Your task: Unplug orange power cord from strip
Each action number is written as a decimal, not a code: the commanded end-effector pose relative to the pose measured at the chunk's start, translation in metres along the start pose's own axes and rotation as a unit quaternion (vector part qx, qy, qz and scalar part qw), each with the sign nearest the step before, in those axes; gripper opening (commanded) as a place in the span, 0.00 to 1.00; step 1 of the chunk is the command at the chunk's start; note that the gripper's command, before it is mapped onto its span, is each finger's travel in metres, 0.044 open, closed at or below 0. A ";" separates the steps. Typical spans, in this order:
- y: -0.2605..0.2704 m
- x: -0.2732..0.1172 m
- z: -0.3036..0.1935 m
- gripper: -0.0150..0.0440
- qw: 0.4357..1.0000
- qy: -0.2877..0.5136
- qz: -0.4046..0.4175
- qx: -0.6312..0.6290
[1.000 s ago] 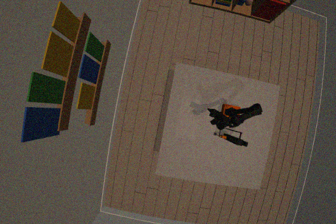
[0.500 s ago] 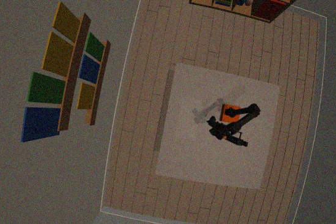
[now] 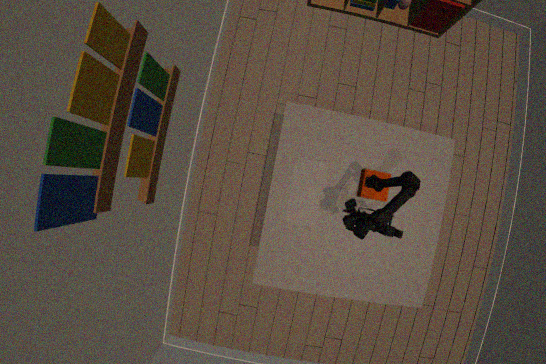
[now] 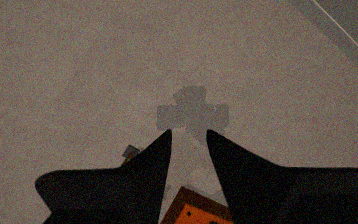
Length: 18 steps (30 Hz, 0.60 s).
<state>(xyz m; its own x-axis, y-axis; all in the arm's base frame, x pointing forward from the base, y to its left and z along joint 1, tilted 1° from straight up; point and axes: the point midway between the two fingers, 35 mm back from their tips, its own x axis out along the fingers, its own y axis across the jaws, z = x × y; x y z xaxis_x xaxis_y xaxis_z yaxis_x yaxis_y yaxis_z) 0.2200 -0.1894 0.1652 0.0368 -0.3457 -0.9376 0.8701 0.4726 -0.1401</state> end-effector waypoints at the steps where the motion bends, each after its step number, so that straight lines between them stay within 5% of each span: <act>1: 0.059 0.017 -0.045 0.53 0.984 0.096 0.031 0.149; 9: 0.099 0.017 -0.081 0.53 0.942 0.174 0.028 0.286; 18: 0.100 0.017 -0.082 0.53 0.941 0.175 0.027 0.288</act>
<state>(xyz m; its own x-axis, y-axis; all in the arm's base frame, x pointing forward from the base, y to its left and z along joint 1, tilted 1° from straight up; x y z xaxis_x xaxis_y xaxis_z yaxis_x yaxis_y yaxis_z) 0.2677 -0.0902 0.1175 0.0395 -0.0302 -0.9988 0.9991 -0.0124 0.0399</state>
